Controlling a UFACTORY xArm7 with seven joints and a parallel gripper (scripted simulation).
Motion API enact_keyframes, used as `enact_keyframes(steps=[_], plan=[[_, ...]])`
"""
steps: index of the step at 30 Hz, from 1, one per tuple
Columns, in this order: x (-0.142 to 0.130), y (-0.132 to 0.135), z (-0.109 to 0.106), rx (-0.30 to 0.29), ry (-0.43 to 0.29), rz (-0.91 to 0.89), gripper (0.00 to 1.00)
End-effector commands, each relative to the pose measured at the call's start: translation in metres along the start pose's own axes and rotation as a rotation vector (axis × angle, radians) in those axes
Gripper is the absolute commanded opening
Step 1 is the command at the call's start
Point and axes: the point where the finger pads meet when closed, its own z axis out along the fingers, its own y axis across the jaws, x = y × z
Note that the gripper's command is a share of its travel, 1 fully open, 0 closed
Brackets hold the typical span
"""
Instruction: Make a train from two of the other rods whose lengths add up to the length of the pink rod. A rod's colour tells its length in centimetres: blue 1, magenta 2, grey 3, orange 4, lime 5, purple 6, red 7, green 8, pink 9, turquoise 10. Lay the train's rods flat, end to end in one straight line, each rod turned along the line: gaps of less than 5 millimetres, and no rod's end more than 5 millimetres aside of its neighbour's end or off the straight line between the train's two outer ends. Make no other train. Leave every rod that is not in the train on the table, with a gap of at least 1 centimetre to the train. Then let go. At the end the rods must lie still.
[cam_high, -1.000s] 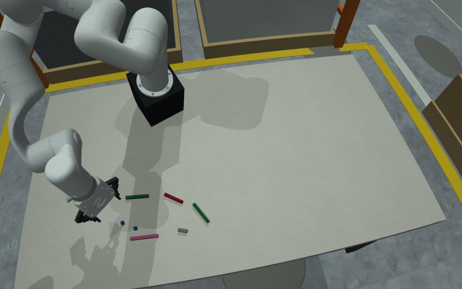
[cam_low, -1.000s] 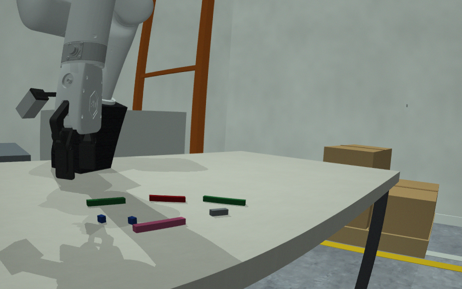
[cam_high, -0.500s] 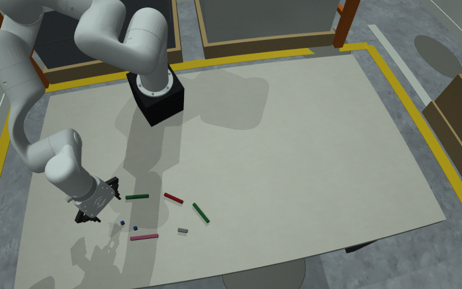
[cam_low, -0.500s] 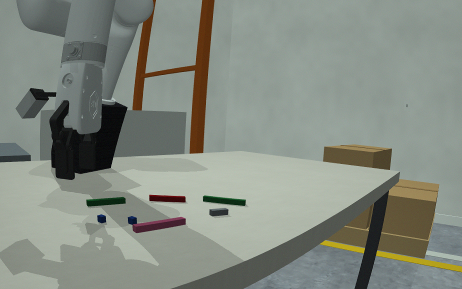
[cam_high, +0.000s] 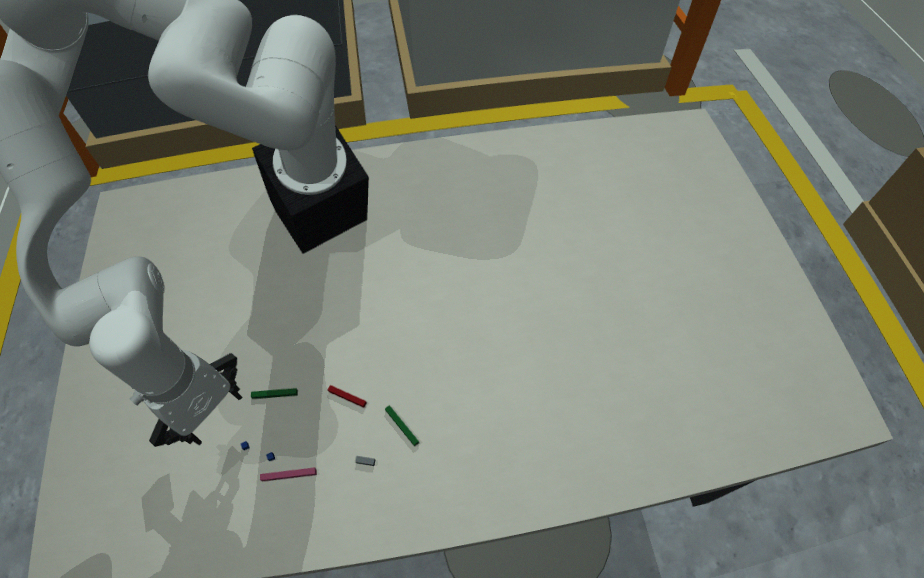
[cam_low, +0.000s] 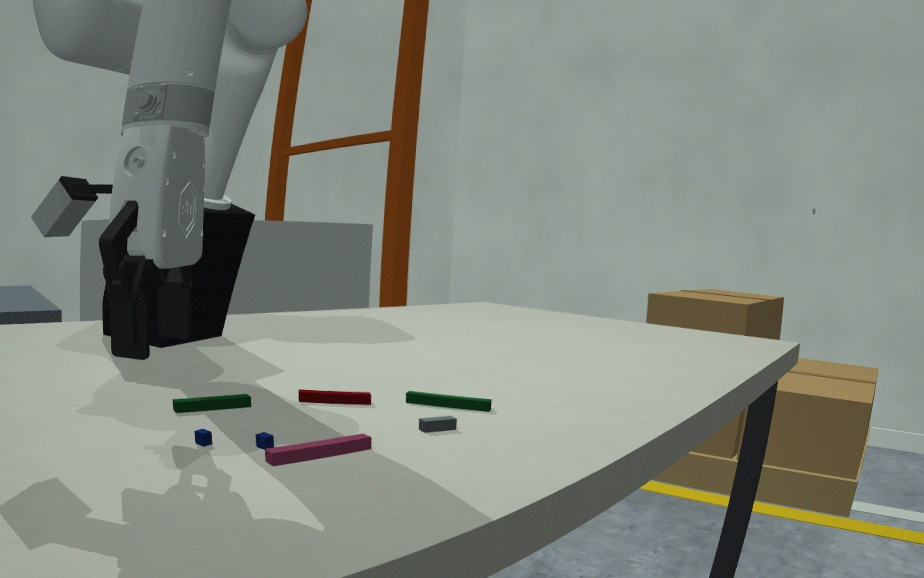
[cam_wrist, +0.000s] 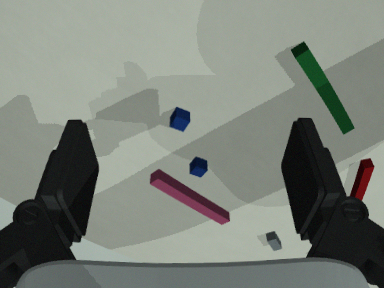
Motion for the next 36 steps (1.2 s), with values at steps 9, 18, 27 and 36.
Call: enact_keyframes(steps=[9,18,27,36], plan=[[-0.005,0.0,-0.001,0.002,0.0,-0.056,1.0],[-0.034,0.007,-0.004,-0.002,0.003,-0.374,1.0],[-0.058,0.014,-0.006,-0.006,0.004,-0.642,1.0],[-0.083,0.023,-0.008,-0.009,0.005,-0.916,1.0]])
